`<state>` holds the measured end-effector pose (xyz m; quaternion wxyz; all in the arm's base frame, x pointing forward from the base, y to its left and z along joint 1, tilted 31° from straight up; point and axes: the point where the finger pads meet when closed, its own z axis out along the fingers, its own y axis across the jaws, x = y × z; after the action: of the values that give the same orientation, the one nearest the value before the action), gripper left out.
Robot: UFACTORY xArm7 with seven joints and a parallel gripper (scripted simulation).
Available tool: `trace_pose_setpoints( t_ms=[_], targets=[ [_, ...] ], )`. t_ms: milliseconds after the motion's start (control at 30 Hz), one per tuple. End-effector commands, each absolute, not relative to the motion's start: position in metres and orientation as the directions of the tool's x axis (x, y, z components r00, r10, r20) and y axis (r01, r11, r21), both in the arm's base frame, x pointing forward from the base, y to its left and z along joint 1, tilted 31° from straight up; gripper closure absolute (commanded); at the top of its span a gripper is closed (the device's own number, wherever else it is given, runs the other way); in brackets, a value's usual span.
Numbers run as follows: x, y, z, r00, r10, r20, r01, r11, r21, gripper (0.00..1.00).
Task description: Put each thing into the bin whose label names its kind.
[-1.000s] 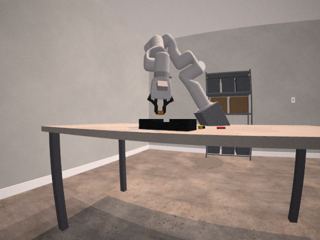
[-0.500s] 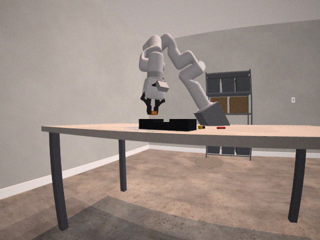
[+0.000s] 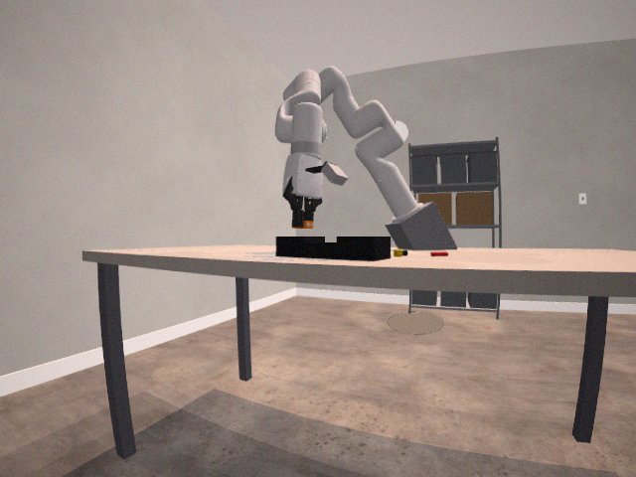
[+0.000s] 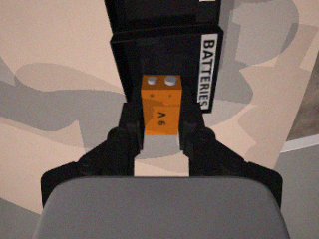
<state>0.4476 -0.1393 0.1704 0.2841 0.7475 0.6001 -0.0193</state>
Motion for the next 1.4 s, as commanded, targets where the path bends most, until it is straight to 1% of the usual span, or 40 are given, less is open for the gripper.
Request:
trace_pose_setpoints(
  t_ms=[0,533,1367],
  targets=[
    [0.449,-0.139,0.172,0.197,0.903,-0.381,0.936,-0.058,0.346,1.0],
    [0.449,-0.139,0.172,0.197,0.903,-0.381,0.936,-0.058,0.346,1.0],
    [0.461,-0.157,0.136,0.197,0.903,-0.381,0.936,-0.058,0.346,1.0]
  ],
)
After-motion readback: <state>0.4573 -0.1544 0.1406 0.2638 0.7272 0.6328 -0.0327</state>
